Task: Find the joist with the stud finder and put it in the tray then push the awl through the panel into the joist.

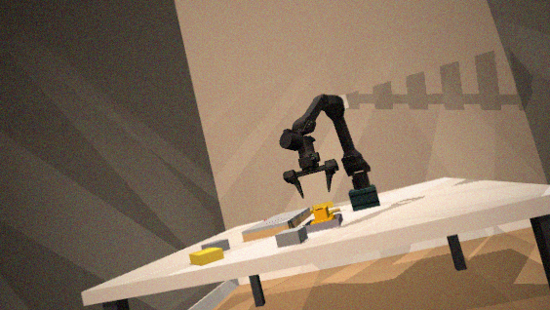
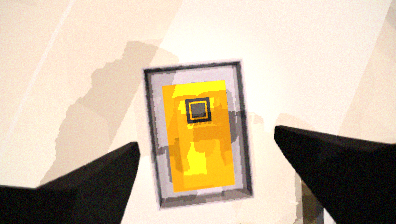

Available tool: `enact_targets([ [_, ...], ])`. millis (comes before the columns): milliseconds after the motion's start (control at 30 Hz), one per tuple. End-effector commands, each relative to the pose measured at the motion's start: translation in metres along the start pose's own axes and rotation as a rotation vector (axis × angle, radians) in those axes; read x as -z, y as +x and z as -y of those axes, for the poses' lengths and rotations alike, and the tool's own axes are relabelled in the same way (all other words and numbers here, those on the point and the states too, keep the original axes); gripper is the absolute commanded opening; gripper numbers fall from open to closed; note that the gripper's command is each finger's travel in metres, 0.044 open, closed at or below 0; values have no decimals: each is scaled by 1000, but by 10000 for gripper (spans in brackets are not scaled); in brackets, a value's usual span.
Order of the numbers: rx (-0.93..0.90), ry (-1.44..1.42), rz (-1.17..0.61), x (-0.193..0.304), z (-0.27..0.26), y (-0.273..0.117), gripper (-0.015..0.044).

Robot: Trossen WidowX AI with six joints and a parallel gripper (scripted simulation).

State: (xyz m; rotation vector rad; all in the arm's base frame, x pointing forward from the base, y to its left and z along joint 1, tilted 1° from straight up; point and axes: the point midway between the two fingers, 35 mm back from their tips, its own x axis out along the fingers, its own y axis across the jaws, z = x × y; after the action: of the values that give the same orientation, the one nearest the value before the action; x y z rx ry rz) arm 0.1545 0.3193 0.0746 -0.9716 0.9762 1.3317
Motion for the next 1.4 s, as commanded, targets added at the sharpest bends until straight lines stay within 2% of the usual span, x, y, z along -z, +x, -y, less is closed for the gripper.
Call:
enact_targets([
  [0,2,20,-1,2,2,0,440],
  [67,21,182,-9,18,20,-3,440],
  [300,124,1026,-19,113,89,-22,440],
  [600,228,1875,24,216,113,-42,440],
  [833,308,2521,96,291,106,-56,440],
  [1067,376,3158,215,356,77,-68,440],
  [1367,466,4055,505,421,16,-73,440],
])
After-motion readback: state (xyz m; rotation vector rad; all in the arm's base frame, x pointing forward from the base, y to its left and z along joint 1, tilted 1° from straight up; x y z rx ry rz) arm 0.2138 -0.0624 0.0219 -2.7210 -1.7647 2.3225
